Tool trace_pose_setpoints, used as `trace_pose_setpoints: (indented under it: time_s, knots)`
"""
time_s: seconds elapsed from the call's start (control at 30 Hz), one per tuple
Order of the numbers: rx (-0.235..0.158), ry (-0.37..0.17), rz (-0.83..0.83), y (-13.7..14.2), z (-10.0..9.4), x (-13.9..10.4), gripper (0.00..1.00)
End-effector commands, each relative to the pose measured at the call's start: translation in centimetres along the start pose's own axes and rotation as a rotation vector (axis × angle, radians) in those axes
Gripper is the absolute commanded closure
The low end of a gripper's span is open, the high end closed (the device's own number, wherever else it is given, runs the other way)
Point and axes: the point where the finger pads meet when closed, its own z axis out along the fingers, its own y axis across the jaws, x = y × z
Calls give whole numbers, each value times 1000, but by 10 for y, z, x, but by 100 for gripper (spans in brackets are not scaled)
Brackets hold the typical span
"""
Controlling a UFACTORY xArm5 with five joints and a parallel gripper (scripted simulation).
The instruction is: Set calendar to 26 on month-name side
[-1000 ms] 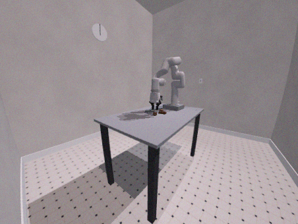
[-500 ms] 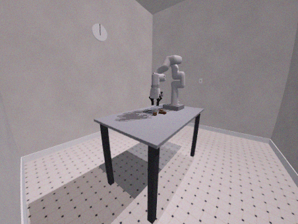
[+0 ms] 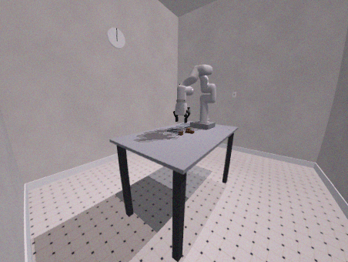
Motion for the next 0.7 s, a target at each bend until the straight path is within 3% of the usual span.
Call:
trace_pose_setpoints:
  time_s: [0.0, 0.5, 0.67]
  knots:
    - [0, -4, 0, 0, -1, -1, 0]
    - [0, -4, -95, 0, -2, -3, 0]
    - [0, -4, -258, 0, -2, -6, 0]
